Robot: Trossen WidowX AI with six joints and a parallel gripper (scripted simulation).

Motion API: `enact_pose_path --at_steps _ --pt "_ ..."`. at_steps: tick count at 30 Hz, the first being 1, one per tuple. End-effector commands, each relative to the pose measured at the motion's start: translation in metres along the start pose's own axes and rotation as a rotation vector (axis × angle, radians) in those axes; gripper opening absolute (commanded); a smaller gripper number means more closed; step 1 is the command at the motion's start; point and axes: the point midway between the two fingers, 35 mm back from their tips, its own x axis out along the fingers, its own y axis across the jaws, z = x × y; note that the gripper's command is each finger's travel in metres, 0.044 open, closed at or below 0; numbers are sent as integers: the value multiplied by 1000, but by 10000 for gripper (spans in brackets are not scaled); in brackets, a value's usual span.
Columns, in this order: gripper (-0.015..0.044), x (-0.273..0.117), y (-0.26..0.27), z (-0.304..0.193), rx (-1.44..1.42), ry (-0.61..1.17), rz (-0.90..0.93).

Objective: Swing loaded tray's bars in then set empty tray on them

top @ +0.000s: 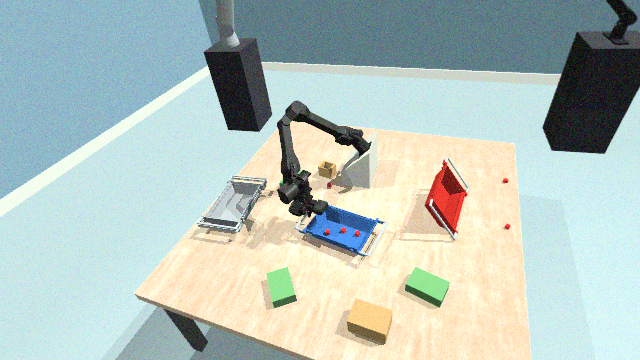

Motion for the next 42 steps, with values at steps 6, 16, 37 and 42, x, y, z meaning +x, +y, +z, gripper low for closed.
enact_pose_path --at_steps 6,16,37,42 --pt "88 -8 9 0 -9 -2 6" --pt "88 -30 33 -1 -9 -2 7" --pt "88 -13 78 -1 -9 -2 9" --pt "88 -40 75 0 -8 -2 11"
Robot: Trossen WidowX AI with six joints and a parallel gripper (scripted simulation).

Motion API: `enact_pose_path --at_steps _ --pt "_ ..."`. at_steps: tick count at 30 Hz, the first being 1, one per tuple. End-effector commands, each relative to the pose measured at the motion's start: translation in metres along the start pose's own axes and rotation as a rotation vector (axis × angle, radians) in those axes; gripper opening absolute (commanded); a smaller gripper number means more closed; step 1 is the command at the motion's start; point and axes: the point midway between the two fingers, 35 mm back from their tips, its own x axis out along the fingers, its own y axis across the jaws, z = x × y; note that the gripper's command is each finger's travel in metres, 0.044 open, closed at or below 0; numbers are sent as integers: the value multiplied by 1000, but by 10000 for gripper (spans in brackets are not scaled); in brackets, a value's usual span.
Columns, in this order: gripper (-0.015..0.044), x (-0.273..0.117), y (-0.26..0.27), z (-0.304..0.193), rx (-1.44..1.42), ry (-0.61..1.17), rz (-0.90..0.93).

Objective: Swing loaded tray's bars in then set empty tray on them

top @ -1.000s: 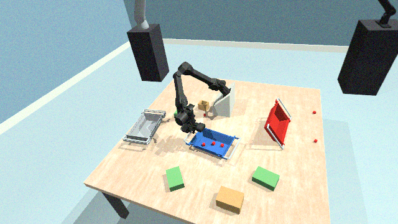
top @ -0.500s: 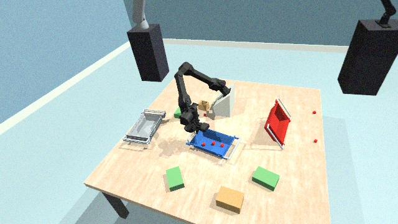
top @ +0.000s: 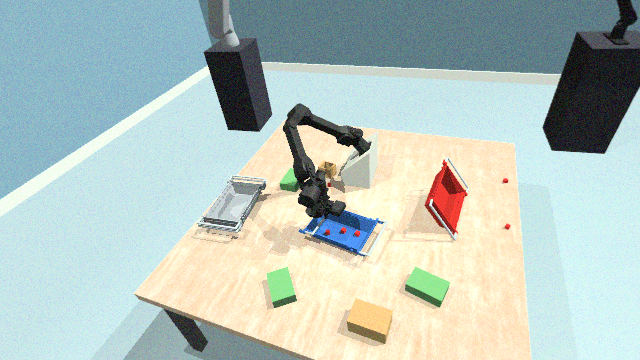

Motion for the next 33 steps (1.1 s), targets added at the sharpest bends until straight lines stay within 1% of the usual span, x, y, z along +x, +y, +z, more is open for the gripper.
enact_pose_path --at_steps 1,4,6,33 --pt "88 -25 -4 5 12 -19 -1" --pt "88 -34 -5 4 12 -19 -1" --pt "88 -27 -1 3 1 -15 3" --pt "88 -29 -1 4 1 -15 4"
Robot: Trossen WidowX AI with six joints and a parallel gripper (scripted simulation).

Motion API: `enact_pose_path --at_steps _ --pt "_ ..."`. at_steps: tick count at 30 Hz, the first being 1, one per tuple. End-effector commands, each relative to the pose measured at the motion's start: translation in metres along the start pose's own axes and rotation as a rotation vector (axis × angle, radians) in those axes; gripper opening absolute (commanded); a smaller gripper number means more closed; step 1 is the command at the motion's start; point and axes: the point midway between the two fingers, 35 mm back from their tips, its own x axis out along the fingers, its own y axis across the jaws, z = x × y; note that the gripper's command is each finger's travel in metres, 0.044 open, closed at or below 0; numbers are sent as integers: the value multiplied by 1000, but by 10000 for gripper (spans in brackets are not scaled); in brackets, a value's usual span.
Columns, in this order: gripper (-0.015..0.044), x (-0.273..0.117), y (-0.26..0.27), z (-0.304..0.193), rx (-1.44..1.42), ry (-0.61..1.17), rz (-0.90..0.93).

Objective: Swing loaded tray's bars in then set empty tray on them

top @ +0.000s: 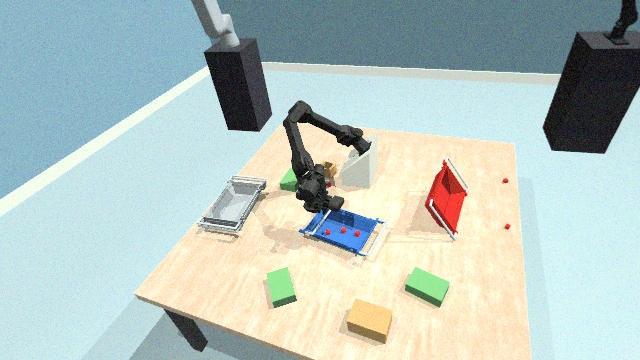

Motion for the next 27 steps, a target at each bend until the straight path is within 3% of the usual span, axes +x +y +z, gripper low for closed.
enact_pose_path --at_steps 1,5,11,13,14,15,27 --pt "88 -7 1 2 -4 0 2" --pt "88 -48 5 7 -3 1 11" --pt "88 -141 2 1 -2 3 8" --pt "88 -152 1 -2 -1 3 5" --pt "88 -152 1 -2 -1 3 5" --pt "88 -115 8 4 -12 7 3" --pt "88 -41 188 17 5 -3 11"
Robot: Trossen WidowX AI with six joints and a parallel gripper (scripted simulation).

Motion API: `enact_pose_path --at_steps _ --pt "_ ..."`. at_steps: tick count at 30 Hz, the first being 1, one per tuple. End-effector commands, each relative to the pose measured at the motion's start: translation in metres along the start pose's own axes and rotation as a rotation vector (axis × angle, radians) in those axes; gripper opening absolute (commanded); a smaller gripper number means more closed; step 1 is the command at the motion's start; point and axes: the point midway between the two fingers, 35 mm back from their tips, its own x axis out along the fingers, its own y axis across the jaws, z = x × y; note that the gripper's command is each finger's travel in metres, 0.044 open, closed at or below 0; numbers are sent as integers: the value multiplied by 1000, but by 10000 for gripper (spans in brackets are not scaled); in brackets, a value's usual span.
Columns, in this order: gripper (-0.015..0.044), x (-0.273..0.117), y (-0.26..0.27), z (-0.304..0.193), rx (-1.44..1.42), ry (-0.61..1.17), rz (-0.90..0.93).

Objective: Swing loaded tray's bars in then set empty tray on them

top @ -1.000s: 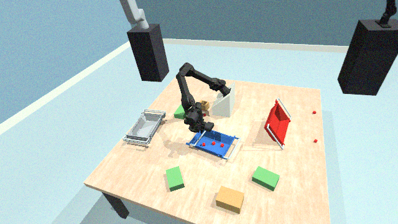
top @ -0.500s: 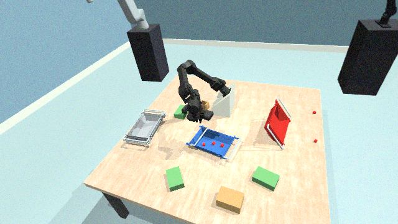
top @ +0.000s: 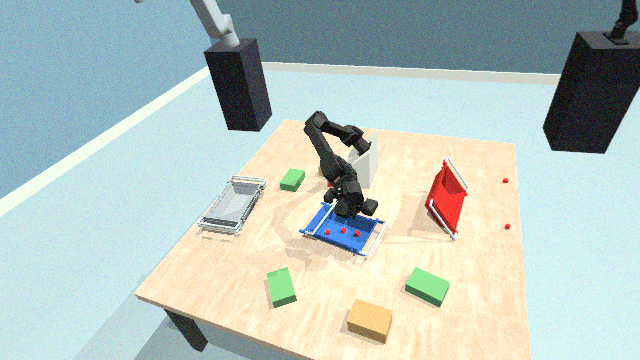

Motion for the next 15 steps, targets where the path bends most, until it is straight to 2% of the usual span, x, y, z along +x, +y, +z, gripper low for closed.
enact_pose_path --at_steps 1,4,15 --pt "88 27 59 -9 6 -5 5" --pt "88 48 94 -19 10 -7 4" --pt "88 52 96 -20 10 -7 4"
